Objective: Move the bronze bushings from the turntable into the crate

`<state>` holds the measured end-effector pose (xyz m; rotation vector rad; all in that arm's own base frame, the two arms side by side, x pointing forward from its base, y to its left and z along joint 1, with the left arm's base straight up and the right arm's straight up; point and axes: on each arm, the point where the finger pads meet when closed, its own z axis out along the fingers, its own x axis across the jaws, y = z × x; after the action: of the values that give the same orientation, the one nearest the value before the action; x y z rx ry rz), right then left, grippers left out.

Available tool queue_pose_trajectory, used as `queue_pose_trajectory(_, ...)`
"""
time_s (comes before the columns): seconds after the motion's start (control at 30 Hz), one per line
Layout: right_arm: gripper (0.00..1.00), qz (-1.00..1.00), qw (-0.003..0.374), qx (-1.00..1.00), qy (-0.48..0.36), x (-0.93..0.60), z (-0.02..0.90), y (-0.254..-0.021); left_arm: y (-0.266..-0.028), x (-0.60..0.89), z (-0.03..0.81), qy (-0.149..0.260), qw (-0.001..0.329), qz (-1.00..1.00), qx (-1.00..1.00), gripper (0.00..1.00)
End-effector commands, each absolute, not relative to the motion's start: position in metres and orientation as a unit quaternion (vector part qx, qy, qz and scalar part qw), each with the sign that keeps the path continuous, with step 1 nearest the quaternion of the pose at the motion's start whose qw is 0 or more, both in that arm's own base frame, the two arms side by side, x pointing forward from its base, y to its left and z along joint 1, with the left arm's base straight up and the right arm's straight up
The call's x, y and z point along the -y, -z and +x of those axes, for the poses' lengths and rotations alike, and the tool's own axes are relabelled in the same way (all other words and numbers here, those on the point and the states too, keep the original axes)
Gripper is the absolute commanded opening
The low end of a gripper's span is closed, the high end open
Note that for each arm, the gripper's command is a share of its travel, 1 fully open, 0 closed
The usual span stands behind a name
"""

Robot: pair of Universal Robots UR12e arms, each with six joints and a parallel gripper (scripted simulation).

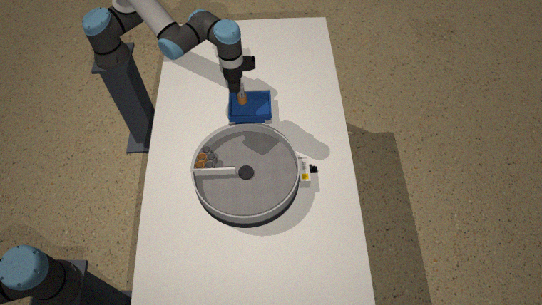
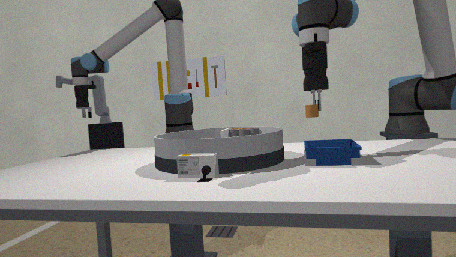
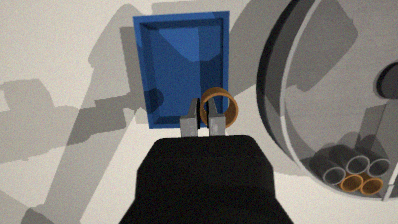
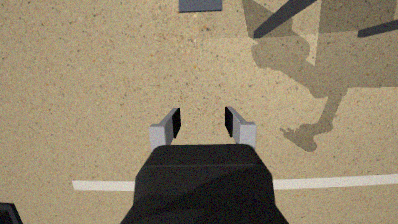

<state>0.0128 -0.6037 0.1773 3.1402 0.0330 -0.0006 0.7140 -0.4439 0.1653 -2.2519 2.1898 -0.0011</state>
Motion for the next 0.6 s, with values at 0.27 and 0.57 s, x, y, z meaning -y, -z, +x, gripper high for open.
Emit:
queue_pose_trajectory(0.27,1.00,1.000,0.000,-0.011,0.000,0.604,0.013,-0.177,-0.166,0.397,0.740,0.001,0.000,-0.712,-0.702,0.00)
queue_pose_trajectory(0.57,1.00,1.000,0.000,-0.011,0.000,0.604,0.013,-0.177,-0.165,0.399,0.738,0.001,0.000,-0.711,-0.703,0.00)
